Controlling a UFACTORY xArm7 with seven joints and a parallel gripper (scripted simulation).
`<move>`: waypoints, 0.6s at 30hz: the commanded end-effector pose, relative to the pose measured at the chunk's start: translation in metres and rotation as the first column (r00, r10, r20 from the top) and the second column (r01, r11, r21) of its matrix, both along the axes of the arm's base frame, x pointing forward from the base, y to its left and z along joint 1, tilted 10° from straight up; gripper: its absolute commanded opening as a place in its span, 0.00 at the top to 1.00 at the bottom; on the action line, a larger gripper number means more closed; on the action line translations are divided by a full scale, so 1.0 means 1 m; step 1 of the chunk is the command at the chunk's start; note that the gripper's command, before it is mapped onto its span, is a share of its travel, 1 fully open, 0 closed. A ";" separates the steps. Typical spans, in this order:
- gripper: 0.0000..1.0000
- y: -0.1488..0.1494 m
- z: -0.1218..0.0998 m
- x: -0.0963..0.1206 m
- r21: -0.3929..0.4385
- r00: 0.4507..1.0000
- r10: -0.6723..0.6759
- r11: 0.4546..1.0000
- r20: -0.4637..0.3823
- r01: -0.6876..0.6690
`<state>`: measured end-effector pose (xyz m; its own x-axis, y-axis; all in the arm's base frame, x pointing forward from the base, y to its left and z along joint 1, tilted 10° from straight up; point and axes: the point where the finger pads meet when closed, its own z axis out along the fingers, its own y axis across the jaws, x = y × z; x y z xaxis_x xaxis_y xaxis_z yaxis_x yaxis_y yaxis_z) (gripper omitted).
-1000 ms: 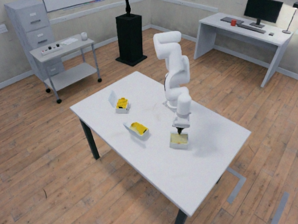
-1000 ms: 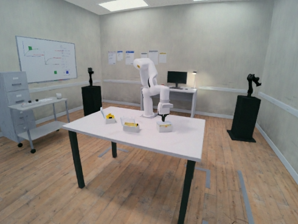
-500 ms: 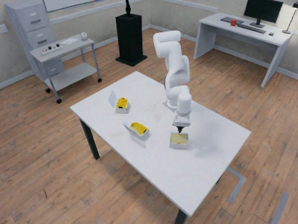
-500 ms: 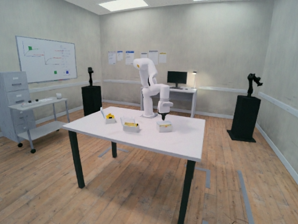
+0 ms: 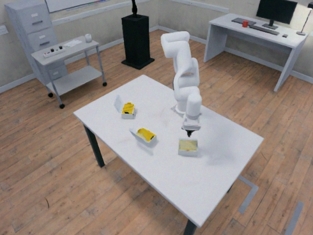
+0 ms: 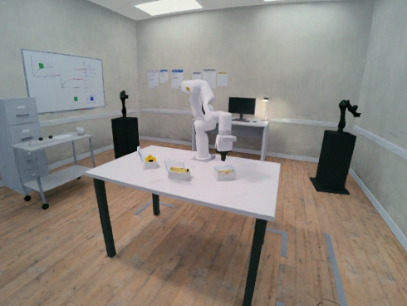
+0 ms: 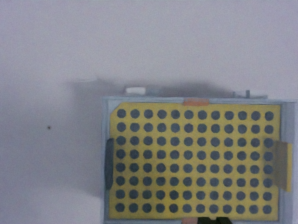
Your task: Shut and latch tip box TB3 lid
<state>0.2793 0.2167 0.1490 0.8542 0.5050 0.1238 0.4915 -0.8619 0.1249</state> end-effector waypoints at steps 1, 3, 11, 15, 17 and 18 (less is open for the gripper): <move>1.00 0.001 0.008 0.000 0.003 1.000 0.001 1.000 0.004 -0.001; 1.00 0.002 0.012 -0.001 0.003 1.000 0.001 1.000 0.004 -0.001; 1.00 0.002 0.017 -0.002 0.003 1.000 0.001 1.000 0.004 -0.001; 1.00 0.002 0.017 -0.002 0.003 1.000 0.001 1.000 0.004 -0.001; 1.00 0.002 0.017 -0.002 0.003 1.000 0.001 1.000 0.004 -0.001; 1.00 0.002 0.017 -0.002 0.003 1.000 0.001 1.000 0.004 -0.001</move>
